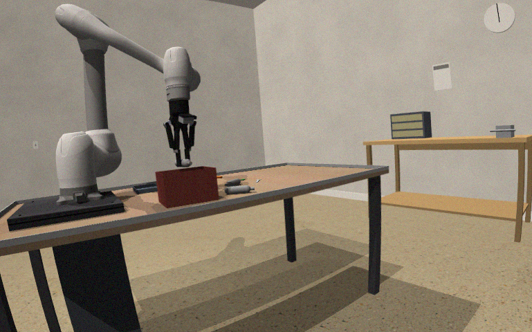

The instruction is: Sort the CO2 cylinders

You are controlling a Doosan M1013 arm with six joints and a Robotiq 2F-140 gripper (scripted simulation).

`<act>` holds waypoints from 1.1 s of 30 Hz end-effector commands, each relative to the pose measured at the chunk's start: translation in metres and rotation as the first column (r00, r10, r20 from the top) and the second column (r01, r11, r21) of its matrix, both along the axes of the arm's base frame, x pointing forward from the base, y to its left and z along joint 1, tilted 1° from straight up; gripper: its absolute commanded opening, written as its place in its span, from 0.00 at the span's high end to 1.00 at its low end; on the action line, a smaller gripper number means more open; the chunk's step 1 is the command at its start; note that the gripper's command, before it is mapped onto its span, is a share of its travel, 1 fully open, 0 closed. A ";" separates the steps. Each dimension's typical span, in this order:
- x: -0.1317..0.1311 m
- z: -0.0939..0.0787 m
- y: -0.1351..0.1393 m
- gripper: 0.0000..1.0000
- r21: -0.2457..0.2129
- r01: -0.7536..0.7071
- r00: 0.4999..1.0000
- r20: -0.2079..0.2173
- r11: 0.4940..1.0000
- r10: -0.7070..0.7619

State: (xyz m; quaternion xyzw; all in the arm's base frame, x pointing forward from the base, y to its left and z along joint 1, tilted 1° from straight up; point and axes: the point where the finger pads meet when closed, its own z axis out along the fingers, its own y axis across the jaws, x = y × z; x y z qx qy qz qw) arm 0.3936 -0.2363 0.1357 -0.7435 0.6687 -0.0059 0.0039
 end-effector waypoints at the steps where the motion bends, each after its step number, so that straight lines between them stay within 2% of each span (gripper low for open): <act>1: 0.000 0.000 0.000 0.90 0.000 0.000 1.000 0.001 1.000 0.000; 10: 0.000 0.000 0.000 0.90 0.000 0.000 1.000 0.001 1.000 0.000; 11: 0.000 0.000 0.000 0.60 0.000 0.000 1.000 0.001 1.000 0.000; 33: 0.000 0.000 0.000 0.60 0.000 0.000 1.000 0.001 1.000 0.000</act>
